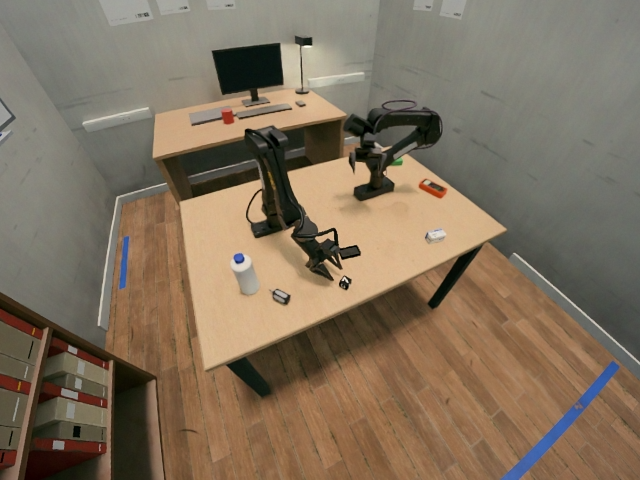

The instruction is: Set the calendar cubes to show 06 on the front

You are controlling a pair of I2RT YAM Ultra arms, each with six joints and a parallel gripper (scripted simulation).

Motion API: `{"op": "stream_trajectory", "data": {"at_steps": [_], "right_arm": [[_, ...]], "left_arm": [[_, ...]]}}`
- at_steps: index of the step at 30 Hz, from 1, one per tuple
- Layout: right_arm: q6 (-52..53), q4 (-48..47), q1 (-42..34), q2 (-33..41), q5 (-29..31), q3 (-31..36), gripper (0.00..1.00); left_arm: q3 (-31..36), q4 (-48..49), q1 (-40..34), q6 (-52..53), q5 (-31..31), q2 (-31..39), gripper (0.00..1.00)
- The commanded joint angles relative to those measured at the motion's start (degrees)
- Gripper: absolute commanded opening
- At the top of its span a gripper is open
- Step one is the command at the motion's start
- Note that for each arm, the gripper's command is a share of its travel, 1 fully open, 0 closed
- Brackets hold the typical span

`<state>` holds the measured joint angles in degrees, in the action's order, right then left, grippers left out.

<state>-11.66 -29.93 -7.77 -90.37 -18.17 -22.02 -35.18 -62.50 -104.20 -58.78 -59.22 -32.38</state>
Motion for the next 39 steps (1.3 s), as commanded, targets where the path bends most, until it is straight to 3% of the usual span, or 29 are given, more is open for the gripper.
{"op": "stream_trajectory", "data": {"at_steps": [1,39], "right_arm": [[-1.7,-2.0,-0.2,-0.2,-0.6,0.8,0.55],[0.6,-11.3,-3.5,-13.9,2.4,-5.7,0.55]], "left_arm": [[-1.7,-1.0,-0.3,-0.3,-1.8,-0.3,1.0],[-1.7,-1.0,-0.3,-0.3,-1.8,-0.3,1.0]]}}
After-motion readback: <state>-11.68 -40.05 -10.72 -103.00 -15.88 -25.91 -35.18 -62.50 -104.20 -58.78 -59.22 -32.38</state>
